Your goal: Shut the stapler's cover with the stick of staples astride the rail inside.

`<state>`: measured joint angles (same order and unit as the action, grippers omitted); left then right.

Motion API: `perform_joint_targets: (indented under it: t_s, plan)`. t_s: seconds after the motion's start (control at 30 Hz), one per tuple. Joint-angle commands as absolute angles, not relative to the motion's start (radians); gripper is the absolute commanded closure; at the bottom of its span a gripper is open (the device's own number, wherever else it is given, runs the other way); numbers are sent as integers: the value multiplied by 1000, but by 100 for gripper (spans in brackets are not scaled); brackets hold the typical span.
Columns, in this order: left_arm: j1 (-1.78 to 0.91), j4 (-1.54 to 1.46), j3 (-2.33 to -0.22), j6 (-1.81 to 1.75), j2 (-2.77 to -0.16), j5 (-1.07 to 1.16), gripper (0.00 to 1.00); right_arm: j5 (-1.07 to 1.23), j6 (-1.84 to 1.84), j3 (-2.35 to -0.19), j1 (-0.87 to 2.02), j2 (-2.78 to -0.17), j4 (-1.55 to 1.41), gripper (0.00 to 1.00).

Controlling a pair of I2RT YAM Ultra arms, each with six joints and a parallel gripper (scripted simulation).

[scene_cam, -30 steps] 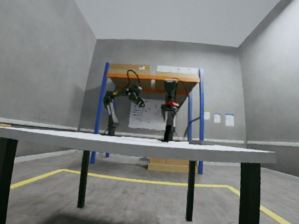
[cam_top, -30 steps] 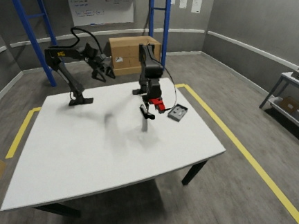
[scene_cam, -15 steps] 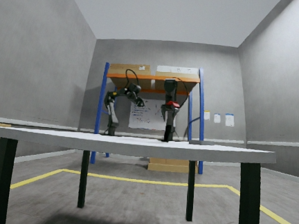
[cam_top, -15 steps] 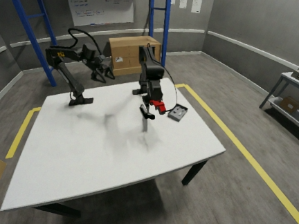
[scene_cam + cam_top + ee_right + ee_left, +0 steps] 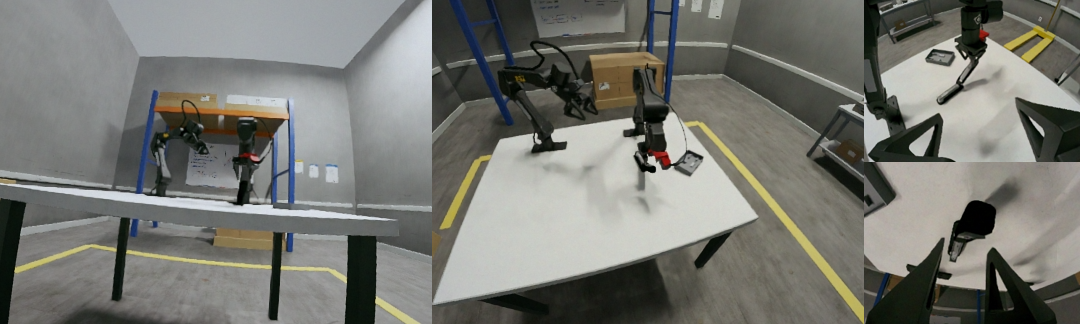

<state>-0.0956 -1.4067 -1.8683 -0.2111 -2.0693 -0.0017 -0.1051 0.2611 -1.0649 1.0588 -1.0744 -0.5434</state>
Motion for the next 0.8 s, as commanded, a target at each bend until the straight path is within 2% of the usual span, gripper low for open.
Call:
perform_joint_targets:
  t_s: [0.0, 0.77]
  plan:
    - [-90, -1354, -1851, -212, -2033, -5, 50, -95, 271, -1068, 1055, -1048, -529, 0]
    - [-89, -1242, -1741, -212, -2044, -5, 50, -95, 271, -1068, 1055, -1048, -529, 0]
